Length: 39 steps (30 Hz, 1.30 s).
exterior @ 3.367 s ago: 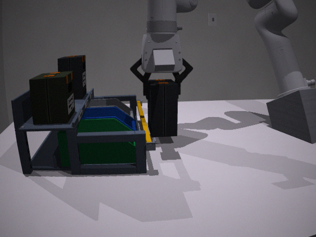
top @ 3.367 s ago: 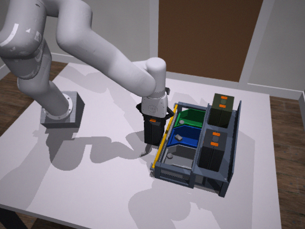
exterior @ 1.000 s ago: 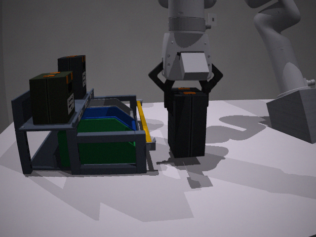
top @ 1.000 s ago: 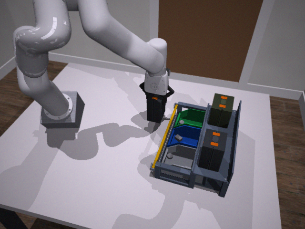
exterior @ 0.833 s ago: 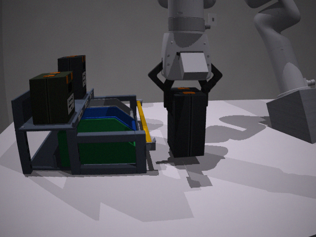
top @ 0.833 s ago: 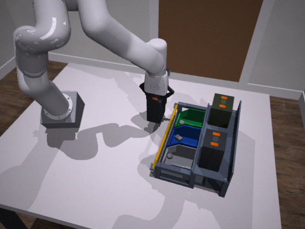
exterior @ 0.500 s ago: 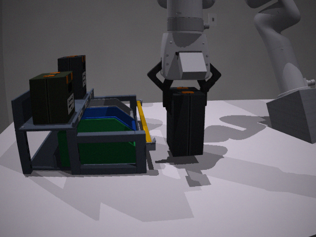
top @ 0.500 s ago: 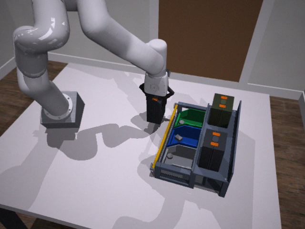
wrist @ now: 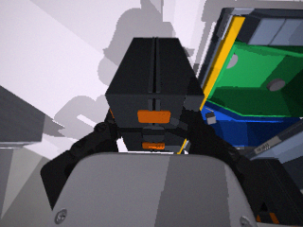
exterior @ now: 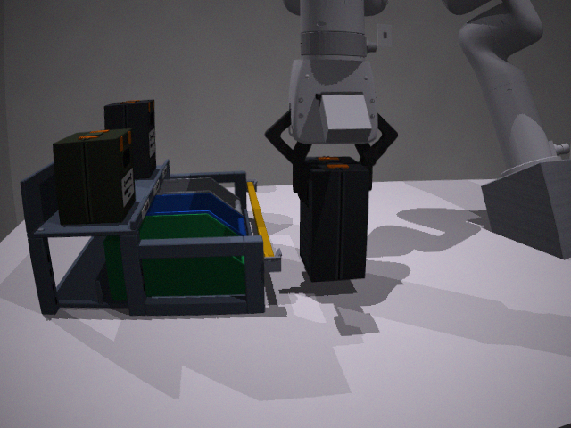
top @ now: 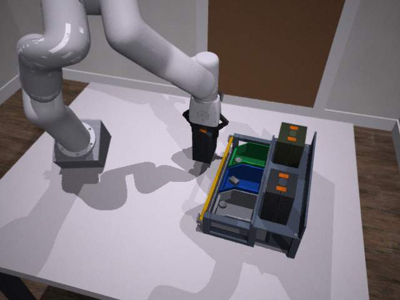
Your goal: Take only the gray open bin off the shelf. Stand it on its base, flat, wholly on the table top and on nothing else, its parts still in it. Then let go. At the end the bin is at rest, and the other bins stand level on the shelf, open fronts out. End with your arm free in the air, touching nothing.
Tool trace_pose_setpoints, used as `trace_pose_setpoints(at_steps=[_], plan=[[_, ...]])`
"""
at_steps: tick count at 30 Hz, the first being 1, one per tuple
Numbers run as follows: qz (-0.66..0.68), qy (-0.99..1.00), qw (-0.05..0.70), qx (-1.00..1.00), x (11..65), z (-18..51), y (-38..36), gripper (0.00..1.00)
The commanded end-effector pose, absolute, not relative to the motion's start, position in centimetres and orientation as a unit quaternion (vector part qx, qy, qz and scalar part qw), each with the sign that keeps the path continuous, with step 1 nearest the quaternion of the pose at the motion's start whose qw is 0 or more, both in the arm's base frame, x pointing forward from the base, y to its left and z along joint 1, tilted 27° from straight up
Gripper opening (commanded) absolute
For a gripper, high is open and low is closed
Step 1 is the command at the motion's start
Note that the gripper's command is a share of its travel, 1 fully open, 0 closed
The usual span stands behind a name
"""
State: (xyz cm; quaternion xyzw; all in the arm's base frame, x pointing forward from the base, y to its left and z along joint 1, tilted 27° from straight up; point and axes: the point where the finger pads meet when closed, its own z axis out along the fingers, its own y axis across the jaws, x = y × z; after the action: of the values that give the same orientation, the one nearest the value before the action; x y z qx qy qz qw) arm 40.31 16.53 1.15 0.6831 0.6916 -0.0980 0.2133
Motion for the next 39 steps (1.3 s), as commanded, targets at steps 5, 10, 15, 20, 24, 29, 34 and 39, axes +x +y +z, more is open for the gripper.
trace_pose_setpoints(at_steps=[5,10,15,20,24,29,34,39], plan=[[-0.096,0.692,0.214,0.683,40.45,1.32,16.64,0.00],[-0.096,0.692,0.214,0.683,40.48,1.39,16.51,0.00],[-0.096,0.692,0.214,0.683,40.48,1.39,16.51,0.00],[-0.096,0.692,0.214,0.683,40.48,1.39,16.51,0.00],[-0.096,0.692,0.214,0.683,40.59,0.88,16.21,0.00],[-0.096,0.692,0.214,0.683,40.67,0.54,16.01,0.00],[-0.096,0.692,0.214,0.683,40.67,0.54,16.01,0.00],[-0.095,0.692,0.214,0.683,40.72,0.40,15.93,0.00]])
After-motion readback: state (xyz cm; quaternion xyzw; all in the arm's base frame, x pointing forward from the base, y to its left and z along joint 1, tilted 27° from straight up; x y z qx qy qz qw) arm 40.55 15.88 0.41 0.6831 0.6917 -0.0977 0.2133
